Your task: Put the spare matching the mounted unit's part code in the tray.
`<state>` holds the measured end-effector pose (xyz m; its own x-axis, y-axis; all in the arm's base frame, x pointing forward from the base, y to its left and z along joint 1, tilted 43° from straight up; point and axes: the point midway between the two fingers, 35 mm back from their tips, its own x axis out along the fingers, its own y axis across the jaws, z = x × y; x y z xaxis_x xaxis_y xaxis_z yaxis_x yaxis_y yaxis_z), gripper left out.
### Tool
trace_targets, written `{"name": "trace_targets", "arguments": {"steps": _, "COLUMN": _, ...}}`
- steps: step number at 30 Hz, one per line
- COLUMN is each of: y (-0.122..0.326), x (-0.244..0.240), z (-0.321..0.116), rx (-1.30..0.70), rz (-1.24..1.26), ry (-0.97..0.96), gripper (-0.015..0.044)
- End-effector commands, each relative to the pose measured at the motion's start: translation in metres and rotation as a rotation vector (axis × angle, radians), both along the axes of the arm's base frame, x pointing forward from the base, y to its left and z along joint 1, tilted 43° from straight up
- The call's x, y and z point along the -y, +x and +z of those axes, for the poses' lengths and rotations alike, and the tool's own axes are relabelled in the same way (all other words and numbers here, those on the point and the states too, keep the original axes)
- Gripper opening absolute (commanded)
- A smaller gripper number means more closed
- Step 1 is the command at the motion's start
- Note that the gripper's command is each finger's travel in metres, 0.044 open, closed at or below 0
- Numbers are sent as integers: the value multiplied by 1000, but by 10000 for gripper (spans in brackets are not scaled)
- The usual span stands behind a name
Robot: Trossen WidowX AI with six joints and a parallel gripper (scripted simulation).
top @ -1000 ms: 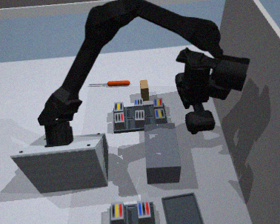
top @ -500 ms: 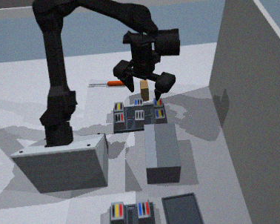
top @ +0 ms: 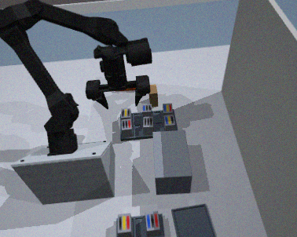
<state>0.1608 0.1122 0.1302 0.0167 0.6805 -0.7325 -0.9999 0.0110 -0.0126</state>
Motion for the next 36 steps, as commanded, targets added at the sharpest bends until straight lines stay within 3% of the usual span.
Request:
{"name": "trace_targets", "arguments": {"steps": 1, "y": -1, "x": -4, "z": -4, "rx": 14, "rz": 10, "ry": 6, "gripper": 388}}
{"name": "trace_targets", "arguments": {"steps": 5, "y": 5, "x": -20, "z": -26, "rx": 15, "rz": 10, "ry": 6, "gripper": 300}}
{"name": "trace_targets", "arguments": {"steps": 36, "y": 11, "x": -48, "z": -58, "rx": 15, "rz": 12, "ry": 1, "gripper": 300}}
